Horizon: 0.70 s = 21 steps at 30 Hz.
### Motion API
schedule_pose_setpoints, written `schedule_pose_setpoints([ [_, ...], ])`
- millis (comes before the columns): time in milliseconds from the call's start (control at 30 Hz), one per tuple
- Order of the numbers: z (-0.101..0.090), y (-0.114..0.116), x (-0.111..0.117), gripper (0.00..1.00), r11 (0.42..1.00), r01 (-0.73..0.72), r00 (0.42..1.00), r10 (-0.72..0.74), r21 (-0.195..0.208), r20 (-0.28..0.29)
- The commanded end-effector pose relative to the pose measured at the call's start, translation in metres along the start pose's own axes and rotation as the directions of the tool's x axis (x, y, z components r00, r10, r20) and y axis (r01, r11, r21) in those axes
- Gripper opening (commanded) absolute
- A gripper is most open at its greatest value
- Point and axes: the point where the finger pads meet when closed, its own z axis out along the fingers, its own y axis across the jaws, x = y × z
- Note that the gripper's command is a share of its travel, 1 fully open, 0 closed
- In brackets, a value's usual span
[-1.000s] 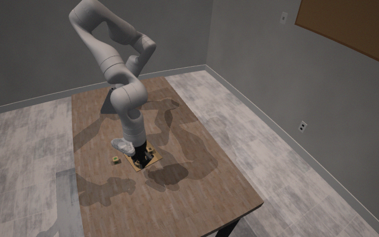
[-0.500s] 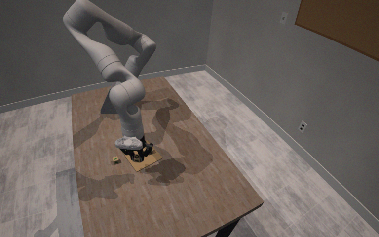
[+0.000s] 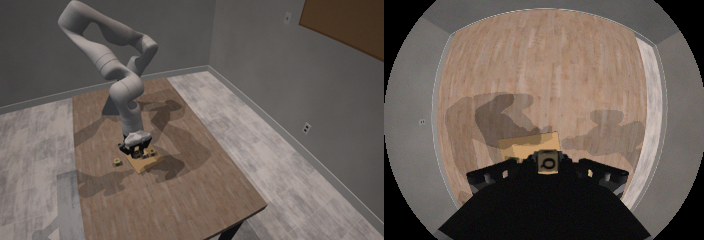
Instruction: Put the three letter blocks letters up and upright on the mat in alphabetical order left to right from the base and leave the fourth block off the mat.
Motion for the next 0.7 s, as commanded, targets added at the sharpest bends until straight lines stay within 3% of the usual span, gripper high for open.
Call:
schedule_pose_setpoints([
  [0,0.000,0.000,-0.008,0.21,0.997,0.076,0.997,-0.076,0.006,-0.002],
  [167,0.000,-0.001,-0.018,0.21,0.959,0.283,0.959,-0.283,0.003,-0.006],
  [367,-0.001,-0.003,-0.030,0.21,0.863,0.505,0.863,-0.505,-0.006,-0.012],
  [433,-0.001,-0.003,-0.030,0.21,0.863,0.505,0.863,-0.505,-0.006,-0.012],
  [667,-0.003,-0.004,-0.041,0.21,0.706,0.708,0.706,-0.709,-0.021,-0.015],
])
